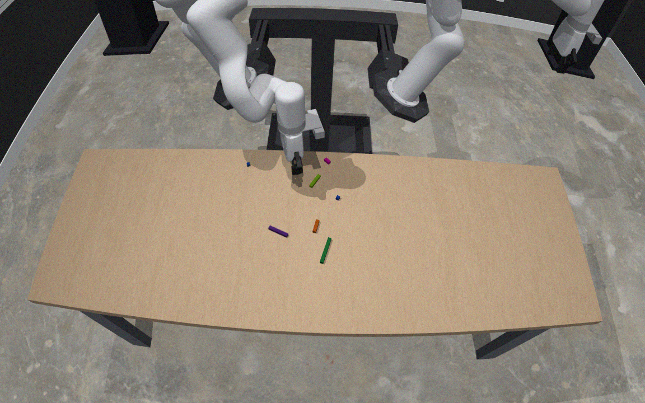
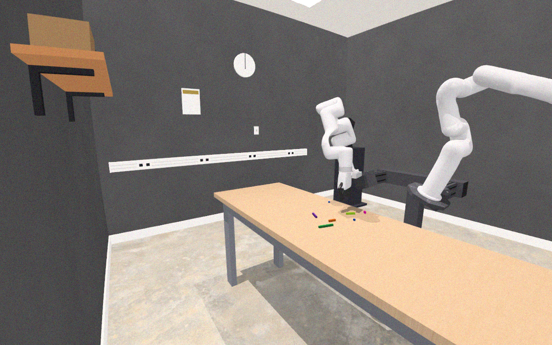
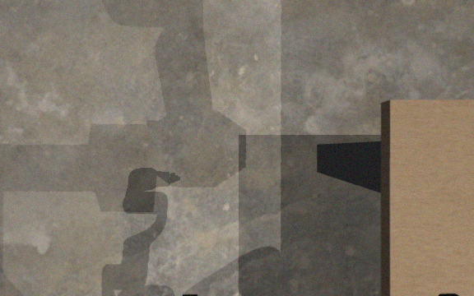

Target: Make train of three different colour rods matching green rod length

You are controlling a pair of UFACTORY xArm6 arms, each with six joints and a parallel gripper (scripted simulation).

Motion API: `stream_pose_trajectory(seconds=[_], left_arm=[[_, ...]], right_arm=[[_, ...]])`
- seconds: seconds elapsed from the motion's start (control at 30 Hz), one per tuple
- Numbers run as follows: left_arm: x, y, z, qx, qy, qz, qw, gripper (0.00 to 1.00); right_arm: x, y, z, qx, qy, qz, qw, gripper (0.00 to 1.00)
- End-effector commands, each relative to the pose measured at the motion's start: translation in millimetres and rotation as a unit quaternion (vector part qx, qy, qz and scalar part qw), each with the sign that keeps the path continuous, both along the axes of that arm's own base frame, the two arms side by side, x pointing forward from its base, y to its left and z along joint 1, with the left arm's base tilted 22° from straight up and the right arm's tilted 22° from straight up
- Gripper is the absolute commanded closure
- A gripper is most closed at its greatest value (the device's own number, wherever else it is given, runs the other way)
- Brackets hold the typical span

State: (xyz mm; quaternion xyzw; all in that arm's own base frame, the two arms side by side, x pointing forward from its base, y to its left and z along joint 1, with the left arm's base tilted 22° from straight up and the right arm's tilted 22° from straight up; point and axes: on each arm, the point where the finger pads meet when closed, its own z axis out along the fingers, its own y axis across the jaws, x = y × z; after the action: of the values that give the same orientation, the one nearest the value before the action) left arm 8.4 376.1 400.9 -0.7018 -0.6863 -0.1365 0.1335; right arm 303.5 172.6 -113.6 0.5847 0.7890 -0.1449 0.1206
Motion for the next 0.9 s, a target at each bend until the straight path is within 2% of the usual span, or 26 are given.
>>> stream_pose_trajectory(seconds=[0.0, 0.23, 0.87], left_arm=[[0.0, 0.3, 2.2, 0.002, 0.0, 0.0, 1.0, 0.0], [0.0, 0.3, 2.2, 0.002, 0.0, 0.0, 1.0, 0.0], [0.0, 0.3, 2.2, 0.002, 0.0, 0.0, 1.0, 0.0]], right_arm=[[-3.9, 11.9, -4.2, 0.0, -0.042, -0.073, 0.996, 0.0], [-9.0, 20.5, -8.4, 0.002, -0.066, -0.133, 0.989, 0.0], [-9.1, 20.8, -8.5, 0.002, -0.067, -0.135, 0.989, 0.0]])
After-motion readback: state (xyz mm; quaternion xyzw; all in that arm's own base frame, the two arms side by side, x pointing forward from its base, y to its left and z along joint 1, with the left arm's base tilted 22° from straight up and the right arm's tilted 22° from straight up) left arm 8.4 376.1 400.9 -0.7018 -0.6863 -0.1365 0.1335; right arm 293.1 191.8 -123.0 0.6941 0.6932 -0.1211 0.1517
